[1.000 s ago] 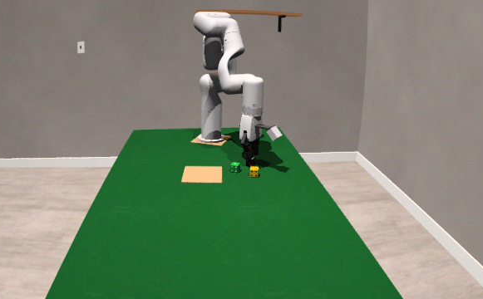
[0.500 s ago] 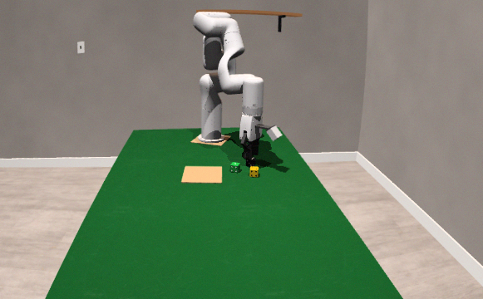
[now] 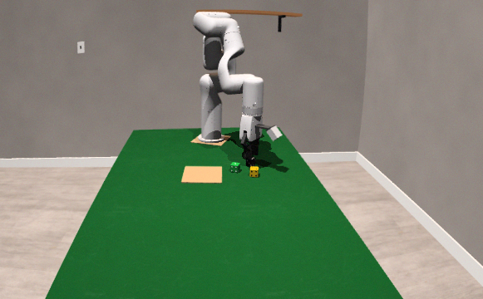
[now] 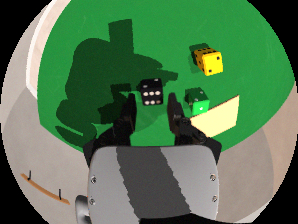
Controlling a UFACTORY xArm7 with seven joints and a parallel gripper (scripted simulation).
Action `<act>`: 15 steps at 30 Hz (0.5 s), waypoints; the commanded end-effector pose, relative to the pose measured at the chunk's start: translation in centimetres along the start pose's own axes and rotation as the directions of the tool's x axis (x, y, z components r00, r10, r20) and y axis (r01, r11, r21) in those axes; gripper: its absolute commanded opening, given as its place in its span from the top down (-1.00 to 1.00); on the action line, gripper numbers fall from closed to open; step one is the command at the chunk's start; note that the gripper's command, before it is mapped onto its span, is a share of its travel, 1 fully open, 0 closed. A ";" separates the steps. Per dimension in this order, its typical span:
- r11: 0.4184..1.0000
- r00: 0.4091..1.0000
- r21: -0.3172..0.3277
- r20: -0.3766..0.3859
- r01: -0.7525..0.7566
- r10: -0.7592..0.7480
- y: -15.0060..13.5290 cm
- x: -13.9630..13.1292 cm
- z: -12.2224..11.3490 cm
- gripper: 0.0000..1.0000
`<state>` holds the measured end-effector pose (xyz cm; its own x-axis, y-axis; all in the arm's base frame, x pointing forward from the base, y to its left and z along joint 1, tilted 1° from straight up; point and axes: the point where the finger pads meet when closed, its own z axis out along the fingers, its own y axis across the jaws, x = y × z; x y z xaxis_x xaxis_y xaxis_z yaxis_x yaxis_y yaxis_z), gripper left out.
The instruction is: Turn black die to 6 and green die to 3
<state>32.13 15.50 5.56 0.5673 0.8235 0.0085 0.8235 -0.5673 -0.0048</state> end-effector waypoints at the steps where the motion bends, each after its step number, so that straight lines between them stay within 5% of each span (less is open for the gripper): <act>1: 1.000 1.000 -0.002 -0.003 0.000 0.000 0.1 0.1 -0.1 0.05; 15: 1.000 1.000 -0.002 -0.003 0.000 0.000 0.1 0.3 -0.1 0.05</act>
<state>32.24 15.56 5.56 0.5673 0.8235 0.0085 0.8235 -0.5673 -0.0048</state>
